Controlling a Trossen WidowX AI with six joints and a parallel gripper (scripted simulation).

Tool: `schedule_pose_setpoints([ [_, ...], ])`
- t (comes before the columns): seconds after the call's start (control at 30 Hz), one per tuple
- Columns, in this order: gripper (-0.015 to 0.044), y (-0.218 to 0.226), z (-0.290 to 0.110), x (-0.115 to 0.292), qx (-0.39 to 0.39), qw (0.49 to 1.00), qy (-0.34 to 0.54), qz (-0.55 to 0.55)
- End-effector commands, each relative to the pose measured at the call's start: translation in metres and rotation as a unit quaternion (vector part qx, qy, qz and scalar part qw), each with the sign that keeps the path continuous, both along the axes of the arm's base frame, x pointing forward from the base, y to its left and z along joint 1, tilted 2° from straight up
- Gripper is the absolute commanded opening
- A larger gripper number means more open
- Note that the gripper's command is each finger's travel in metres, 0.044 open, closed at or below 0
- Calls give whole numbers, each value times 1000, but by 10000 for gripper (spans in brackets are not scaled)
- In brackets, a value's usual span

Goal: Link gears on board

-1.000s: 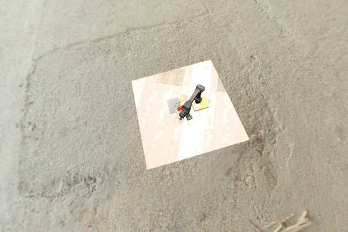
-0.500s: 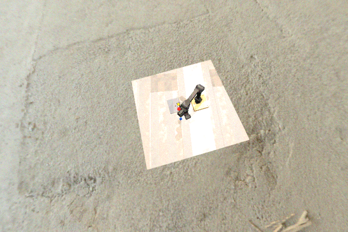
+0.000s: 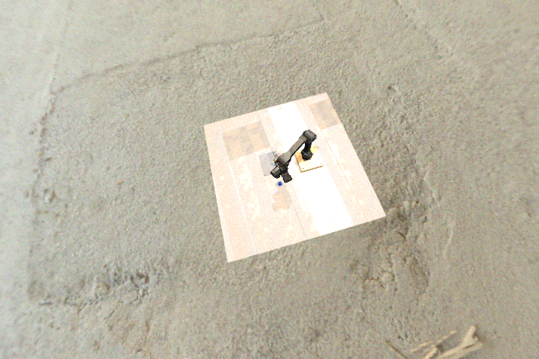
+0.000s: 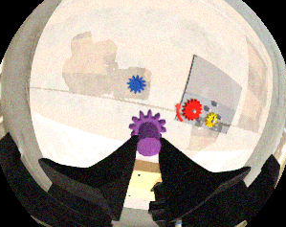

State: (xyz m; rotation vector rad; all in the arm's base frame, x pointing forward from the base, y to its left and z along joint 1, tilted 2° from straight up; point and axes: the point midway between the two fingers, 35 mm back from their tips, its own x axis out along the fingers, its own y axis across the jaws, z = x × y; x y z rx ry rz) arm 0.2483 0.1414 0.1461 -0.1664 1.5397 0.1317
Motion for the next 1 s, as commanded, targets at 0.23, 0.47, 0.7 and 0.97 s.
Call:
schedule_pose_setpoints([
  [0.23,0,-20,-9,11,0,1000,-2,3],
  [0.47,0,-33,-15,18,-1,1000,-2,4],
  [0.7,0,-47,-20,23,-2,1000,-2,5],
  [0.97,0,-63,-27,29,-2,1000,-2,6],
])
